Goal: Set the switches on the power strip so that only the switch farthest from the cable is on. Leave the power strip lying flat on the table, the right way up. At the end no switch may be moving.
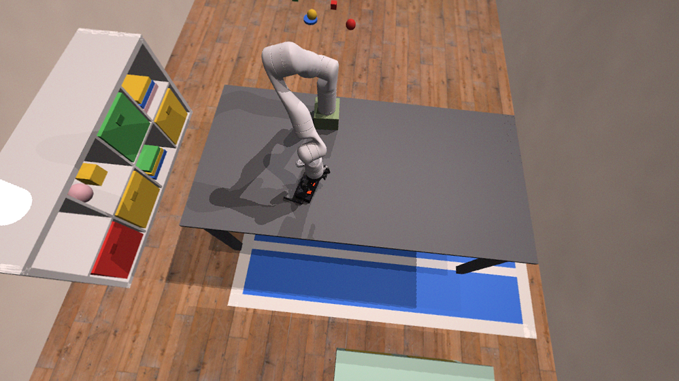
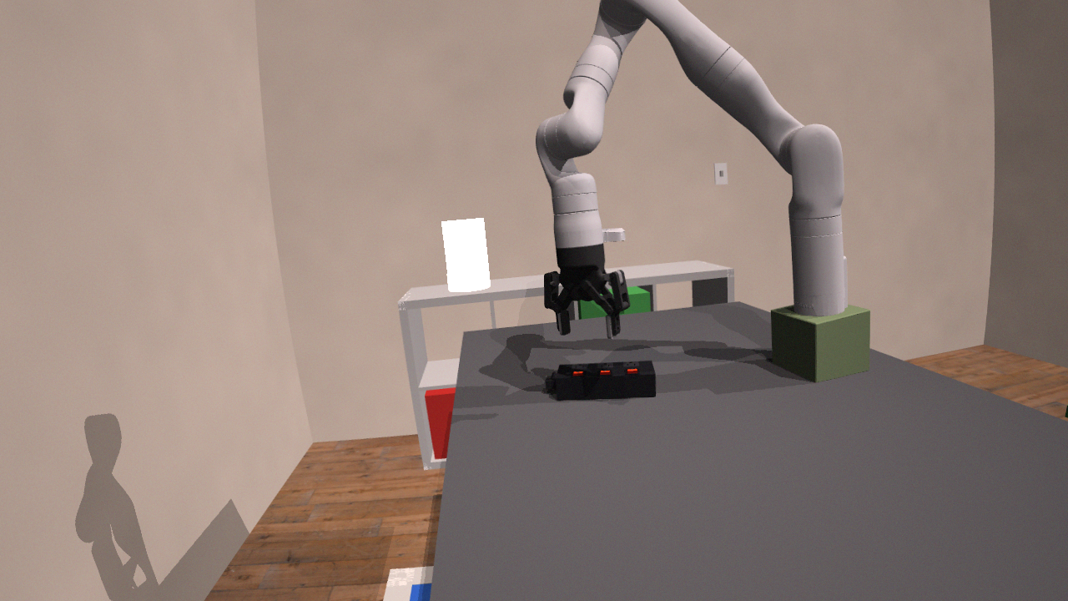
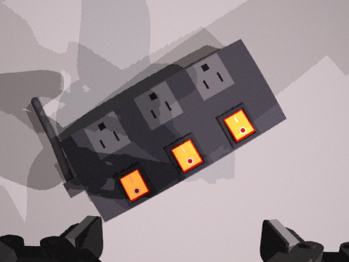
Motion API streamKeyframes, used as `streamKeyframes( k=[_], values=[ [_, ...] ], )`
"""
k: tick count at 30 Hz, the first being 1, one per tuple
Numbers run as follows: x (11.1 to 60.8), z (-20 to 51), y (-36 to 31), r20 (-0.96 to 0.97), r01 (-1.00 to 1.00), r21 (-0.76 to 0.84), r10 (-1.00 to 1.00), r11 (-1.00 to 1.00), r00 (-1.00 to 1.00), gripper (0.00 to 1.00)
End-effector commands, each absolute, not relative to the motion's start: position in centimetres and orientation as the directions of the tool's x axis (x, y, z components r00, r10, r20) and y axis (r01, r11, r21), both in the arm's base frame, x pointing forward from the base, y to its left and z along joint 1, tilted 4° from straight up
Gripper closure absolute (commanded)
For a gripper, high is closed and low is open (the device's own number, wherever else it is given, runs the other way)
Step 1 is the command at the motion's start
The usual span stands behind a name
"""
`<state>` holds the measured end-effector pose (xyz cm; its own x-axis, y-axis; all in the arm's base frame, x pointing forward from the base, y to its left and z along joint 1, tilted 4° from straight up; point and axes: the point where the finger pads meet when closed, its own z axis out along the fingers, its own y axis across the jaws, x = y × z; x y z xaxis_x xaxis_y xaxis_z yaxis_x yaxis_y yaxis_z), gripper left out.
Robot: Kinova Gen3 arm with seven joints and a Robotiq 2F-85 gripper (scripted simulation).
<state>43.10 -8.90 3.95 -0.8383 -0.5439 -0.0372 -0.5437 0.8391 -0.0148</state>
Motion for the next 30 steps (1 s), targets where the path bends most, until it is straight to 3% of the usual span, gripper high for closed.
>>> streamKeyframes(
  k=[1,30],
  values=[
    [43.15,4.02,-8.92,-0.038,-0.544,-0.016,-0.544,0.839,-0.838,0.00],
    [43.04,4.15,-9.09,-0.039,-0.529,-0.016,-0.529,0.849,-0.848,0.00]
  ],
)
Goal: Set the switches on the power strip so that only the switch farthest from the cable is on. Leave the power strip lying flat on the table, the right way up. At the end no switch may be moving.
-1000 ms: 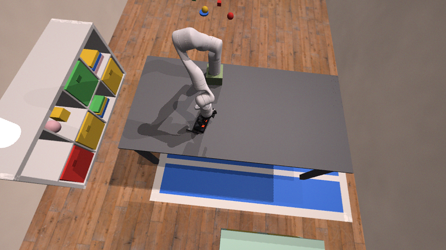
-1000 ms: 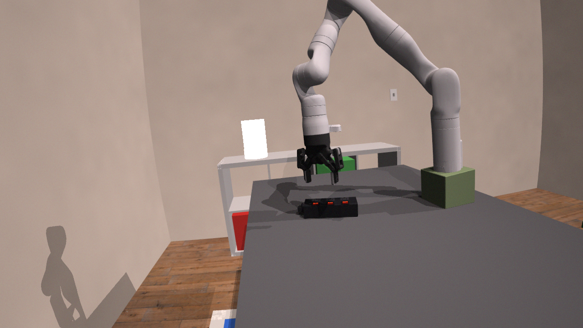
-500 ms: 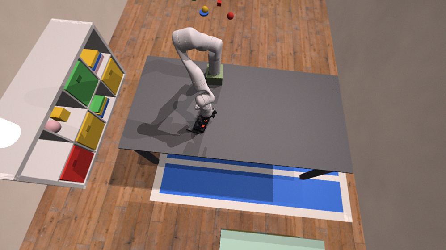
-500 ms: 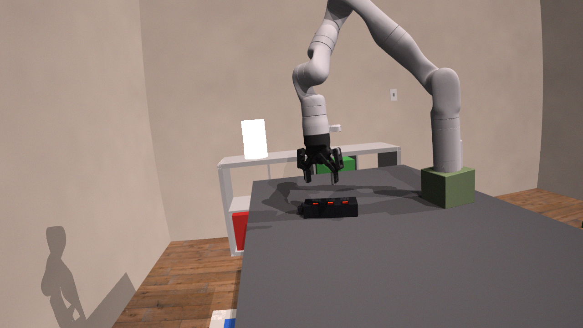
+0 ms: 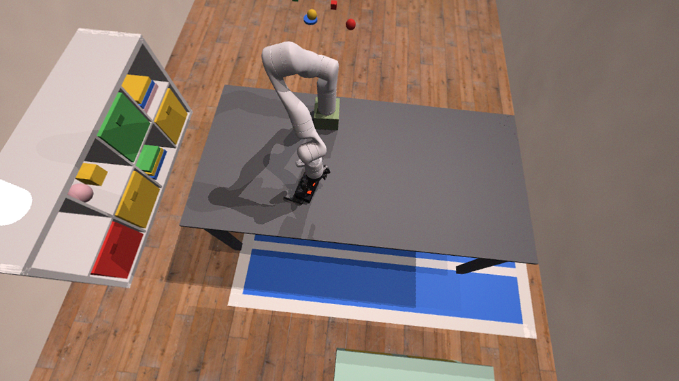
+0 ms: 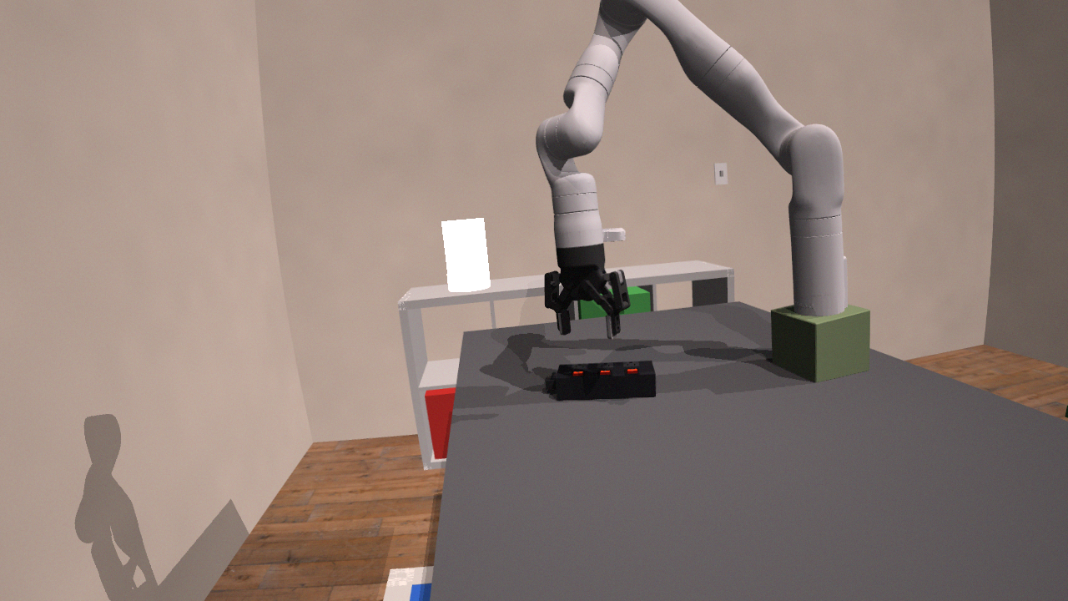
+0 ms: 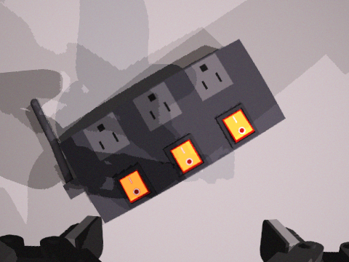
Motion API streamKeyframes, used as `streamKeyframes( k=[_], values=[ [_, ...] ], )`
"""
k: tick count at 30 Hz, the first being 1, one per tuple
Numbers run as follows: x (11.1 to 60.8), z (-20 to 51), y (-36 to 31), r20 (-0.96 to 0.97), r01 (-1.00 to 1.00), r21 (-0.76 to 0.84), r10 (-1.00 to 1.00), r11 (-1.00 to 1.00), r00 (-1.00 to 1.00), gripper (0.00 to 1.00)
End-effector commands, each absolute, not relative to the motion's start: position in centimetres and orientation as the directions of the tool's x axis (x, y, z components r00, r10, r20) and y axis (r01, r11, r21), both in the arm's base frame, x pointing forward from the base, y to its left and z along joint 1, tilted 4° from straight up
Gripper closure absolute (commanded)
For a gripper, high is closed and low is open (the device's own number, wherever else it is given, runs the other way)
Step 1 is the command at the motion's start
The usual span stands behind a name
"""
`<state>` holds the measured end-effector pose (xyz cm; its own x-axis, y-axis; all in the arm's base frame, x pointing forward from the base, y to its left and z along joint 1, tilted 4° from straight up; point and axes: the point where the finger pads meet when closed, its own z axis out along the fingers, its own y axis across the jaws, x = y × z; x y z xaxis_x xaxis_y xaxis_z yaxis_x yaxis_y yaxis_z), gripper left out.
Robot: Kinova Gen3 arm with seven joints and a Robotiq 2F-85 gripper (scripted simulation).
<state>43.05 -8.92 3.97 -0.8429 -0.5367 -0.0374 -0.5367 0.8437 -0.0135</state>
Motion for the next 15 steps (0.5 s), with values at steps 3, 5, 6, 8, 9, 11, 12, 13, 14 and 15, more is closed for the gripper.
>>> streamKeyframes(
  k=[3,5,6,8,9,11,12,13,14,15],
  values=[
    [42.4,4.8,-10.0,-0.040,-0.447,-0.015,-0.447,0.895,-0.894,0.00],
    [41.7,5.6,-10.9,-0.044,-0.347,-0.013,-0.347,0.938,-0.937,0.00],
    [41.3,6.1,-11.5,-0.046,-0.286,-0.012,-0.286,0.958,-0.957,0.00],
    [40.4,7.1,-12.6,-0.052,-0.151,-0.008,-0.151,0.989,-0.987,0.00],
    [40.4,7.1,-12.6,-0.052,-0.151,-0.008,-0.151,0.989,-0.987,0.00],
    [40.0,7.6,-13.2,-0.056,-0.082,-0.006,-0.083,0.997,-0.995,0.00],
    [39.6,8.0,-13.7,-0.059,-0.017,-0.003,-0.017,1.000,-0.998,0.00],
    [39.2,8.4,-14.1,-0.063,0.042,0.000,0.042,0.999,-0.997,0.00],
    [38.8,8.8,-14.5,-0.066,0.093,0.003,0.093,0.996,-0.993,0.00],
    [38.6,9.1,-14.8,-0.068,0.135,0.006,0.135,0.991,-0.988,0.00]
  ],
)
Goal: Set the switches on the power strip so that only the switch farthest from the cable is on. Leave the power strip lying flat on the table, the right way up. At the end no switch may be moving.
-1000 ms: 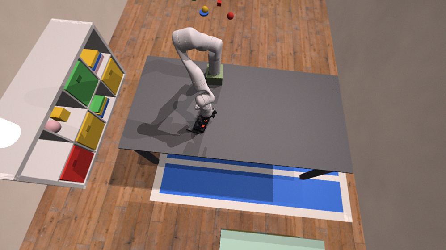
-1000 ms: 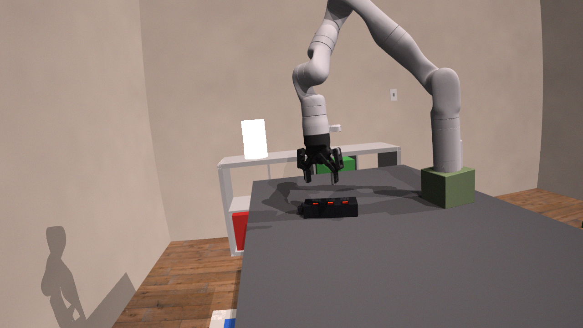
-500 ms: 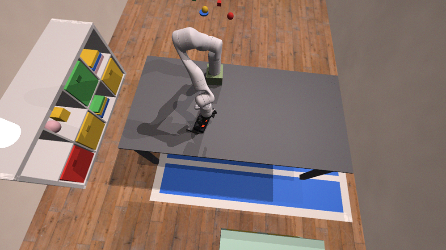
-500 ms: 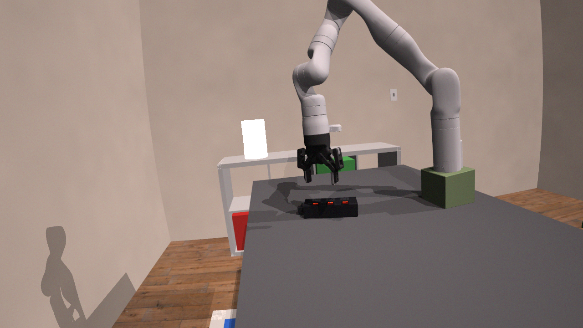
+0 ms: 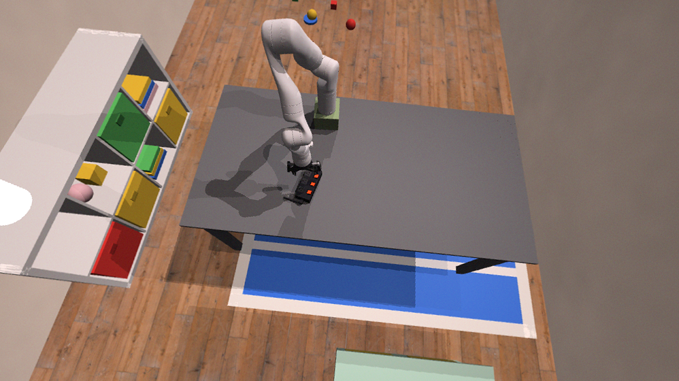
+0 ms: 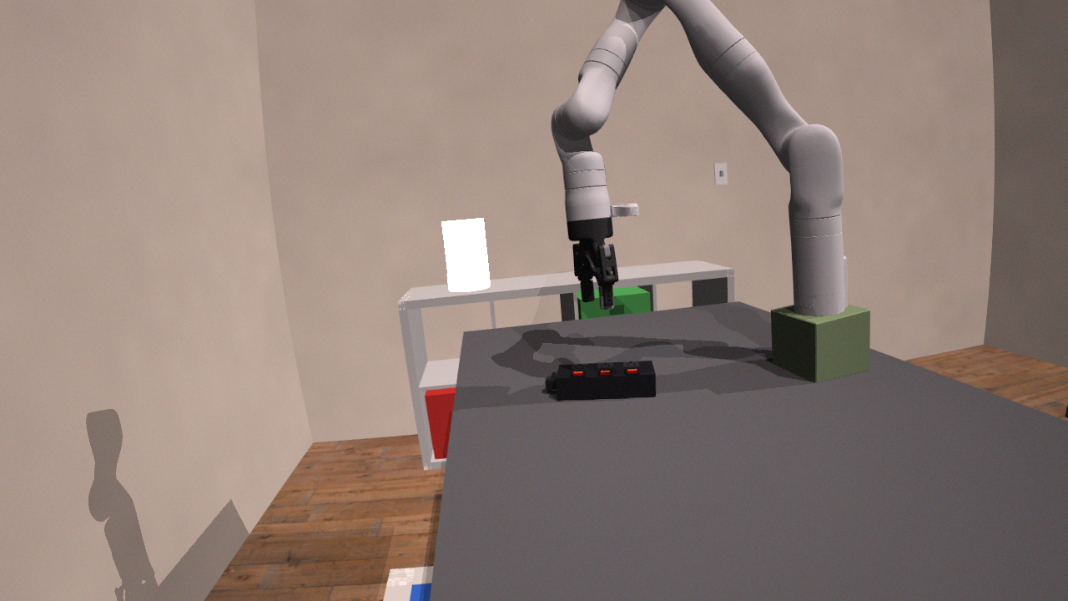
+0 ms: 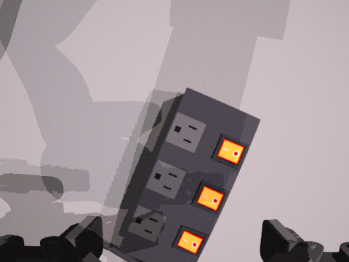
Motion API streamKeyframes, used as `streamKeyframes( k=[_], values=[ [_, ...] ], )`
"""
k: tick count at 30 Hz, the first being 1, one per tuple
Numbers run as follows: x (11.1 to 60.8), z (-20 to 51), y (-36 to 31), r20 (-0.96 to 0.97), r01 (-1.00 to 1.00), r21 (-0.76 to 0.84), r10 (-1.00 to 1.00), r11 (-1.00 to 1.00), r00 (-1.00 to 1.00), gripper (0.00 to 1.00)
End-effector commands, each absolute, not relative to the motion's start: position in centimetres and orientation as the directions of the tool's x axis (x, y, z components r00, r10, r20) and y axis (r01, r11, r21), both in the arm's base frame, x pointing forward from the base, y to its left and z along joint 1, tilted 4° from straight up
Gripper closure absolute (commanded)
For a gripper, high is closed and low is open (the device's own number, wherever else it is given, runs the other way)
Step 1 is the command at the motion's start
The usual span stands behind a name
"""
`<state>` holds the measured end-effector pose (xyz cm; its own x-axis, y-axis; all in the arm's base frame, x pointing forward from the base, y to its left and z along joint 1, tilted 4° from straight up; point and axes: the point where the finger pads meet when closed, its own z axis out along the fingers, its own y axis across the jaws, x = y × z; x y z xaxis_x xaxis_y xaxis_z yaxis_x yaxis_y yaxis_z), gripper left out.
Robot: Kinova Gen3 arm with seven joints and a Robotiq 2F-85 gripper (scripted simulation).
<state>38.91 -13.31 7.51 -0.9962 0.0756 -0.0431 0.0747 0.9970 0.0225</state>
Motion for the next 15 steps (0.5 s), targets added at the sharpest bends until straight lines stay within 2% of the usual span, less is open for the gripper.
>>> streamKeyframes(
  k=[1,15],
  values=[
    [38.35,9.29,-14.99,-0.070,0.167,0.008,0.167,0.986,-0.983,0.00],
    [38.09,9.56,-15.26,-0.073,0.207,0.011,0.207,0.978,-0.976,0.00]
  ],
)
